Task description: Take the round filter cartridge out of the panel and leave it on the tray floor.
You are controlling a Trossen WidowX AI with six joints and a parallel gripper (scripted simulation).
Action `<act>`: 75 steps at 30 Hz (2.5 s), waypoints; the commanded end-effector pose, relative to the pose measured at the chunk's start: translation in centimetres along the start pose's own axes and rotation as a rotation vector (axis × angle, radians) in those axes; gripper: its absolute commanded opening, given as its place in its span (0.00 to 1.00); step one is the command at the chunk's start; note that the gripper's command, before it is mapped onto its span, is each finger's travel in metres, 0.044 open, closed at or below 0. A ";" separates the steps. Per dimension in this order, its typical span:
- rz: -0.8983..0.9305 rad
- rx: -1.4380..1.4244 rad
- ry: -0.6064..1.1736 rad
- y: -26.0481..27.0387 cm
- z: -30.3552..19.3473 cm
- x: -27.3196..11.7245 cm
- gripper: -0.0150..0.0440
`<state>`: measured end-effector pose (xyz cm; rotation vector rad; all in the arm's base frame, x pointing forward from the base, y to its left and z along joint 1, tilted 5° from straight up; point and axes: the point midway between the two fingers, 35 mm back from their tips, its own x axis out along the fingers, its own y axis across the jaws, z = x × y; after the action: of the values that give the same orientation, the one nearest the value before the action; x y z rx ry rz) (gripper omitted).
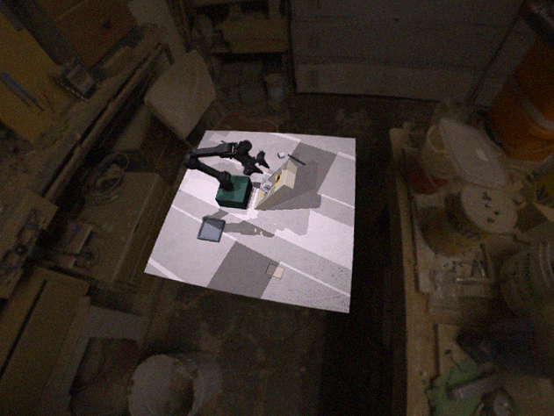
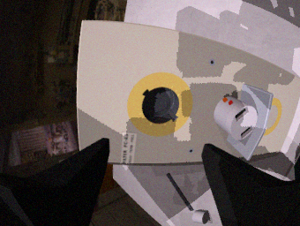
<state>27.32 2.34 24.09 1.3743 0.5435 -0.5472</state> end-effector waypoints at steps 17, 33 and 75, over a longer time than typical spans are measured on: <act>-0.245 -1.511 0.260 -8.6 -0.4 3.5 0.77; -0.244 -1.511 0.259 -8.8 -0.4 4.4 0.77; -0.243 -1.509 0.252 -9.9 -0.4 8.0 0.42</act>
<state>26.90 1.24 11.33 -0.0791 1.0266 -0.0363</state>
